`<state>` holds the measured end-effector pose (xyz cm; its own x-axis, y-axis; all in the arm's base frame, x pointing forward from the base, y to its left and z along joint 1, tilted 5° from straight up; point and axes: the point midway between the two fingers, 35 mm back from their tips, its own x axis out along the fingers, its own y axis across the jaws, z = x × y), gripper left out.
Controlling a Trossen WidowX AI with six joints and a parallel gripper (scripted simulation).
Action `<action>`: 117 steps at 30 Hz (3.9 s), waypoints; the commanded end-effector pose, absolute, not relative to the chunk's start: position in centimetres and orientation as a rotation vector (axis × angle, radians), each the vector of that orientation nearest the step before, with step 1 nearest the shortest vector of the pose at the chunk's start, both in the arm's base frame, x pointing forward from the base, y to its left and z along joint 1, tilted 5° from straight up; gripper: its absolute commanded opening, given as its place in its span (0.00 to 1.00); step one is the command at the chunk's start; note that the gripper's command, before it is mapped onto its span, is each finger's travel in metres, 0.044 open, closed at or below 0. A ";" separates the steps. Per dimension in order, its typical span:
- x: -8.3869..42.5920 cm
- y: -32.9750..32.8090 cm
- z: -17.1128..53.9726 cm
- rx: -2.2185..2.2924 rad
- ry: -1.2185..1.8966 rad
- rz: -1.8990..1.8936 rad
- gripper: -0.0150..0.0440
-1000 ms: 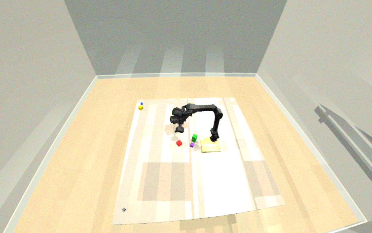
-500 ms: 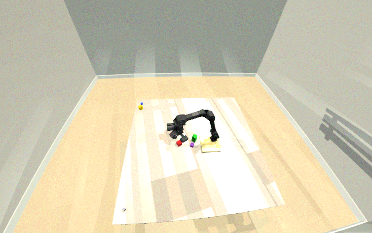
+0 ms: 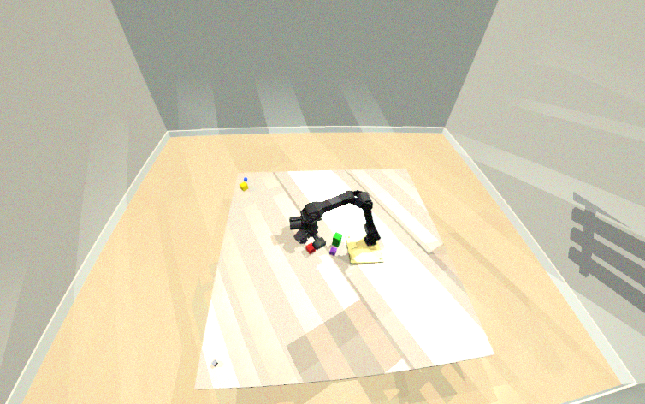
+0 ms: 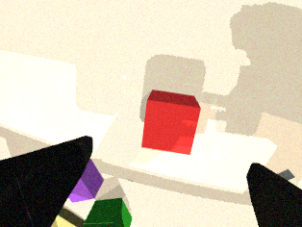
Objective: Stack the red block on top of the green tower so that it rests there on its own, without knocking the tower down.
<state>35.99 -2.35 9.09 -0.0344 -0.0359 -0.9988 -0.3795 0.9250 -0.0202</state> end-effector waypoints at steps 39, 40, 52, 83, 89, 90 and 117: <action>35.5 -2.5 1.7 -0.326 1.604 0.294 1.00; 35.5 -2.5 1.6 -0.326 1.604 0.294 1.00; 35.5 -2.5 1.6 -0.326 1.604 0.294 1.00; 35.7 -2.4 3.9 -0.326 1.604 0.292 0.25; 35.8 -2.3 6.8 -0.326 1.604 0.294 0.25; 35.8 -2.3 7.2 -0.326 1.604 0.294 0.25; 35.2 -2.3 13.9 -0.326 1.605 0.294 0.25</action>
